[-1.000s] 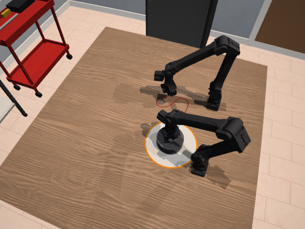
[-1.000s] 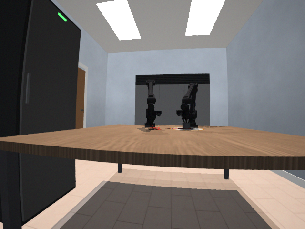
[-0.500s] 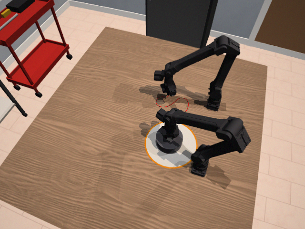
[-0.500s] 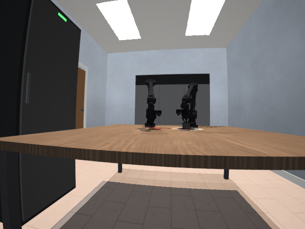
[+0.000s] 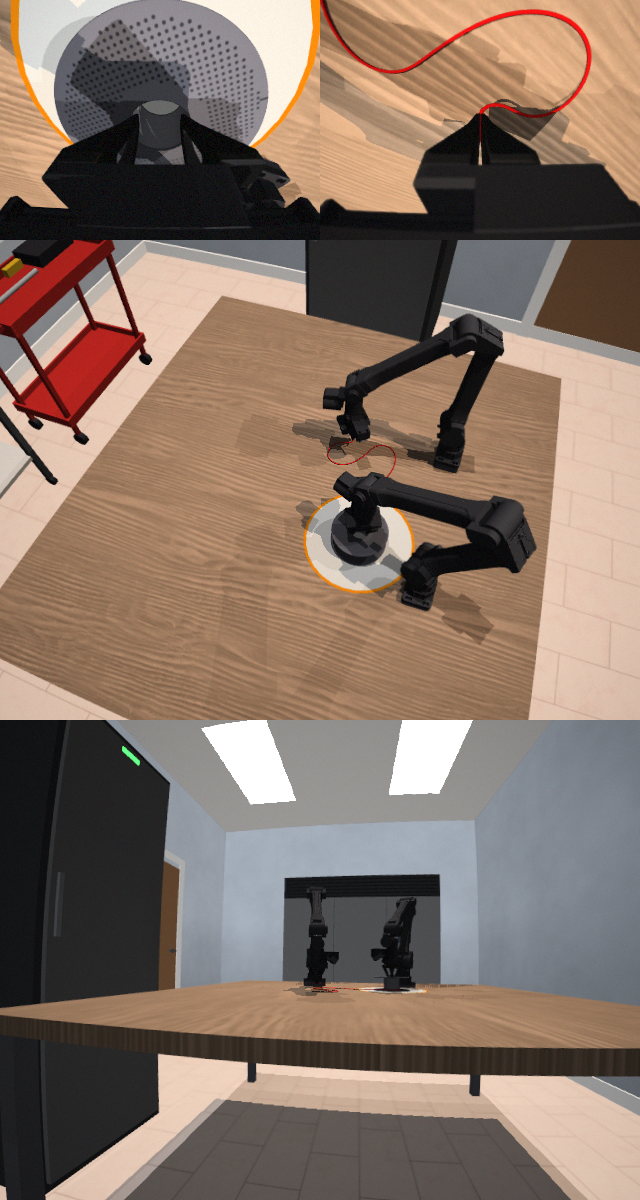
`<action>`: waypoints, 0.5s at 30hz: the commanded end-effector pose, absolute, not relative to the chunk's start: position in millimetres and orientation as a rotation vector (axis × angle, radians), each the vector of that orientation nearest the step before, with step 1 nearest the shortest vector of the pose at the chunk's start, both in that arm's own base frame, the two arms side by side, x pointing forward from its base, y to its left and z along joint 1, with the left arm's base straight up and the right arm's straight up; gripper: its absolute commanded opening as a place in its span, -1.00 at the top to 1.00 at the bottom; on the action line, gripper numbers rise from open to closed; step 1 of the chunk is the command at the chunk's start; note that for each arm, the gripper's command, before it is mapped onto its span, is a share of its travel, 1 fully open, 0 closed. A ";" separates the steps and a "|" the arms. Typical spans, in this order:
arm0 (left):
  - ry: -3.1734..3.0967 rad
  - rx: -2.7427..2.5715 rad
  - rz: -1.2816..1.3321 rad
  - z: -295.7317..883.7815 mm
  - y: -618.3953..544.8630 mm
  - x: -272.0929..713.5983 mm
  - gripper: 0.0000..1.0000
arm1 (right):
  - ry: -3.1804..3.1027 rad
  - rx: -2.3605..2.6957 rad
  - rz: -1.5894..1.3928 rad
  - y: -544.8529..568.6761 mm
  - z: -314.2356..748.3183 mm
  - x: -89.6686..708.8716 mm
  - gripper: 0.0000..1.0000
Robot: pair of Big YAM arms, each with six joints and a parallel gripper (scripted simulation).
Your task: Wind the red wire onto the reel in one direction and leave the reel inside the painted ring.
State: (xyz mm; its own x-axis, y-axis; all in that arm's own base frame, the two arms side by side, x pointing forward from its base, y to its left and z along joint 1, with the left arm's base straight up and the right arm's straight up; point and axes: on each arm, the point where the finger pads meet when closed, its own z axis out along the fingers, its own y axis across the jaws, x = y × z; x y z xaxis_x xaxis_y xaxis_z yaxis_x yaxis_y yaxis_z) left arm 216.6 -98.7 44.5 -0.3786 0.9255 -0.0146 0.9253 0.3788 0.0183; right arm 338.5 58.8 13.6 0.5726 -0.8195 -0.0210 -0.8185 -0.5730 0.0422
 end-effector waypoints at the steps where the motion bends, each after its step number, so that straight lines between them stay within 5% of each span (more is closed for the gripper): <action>1: 2.619 1.735 0.000 34.8 -95.9 207.9 -0.04 | -1.414 2.805 0.000 68.2 27.2 360.5 1.00; 15: 3.054 0.662 -0.011 34.8 -95.9 207.9 -0.04 | -1.407 2.809 0.000 69.7 22.5 358.2 1.00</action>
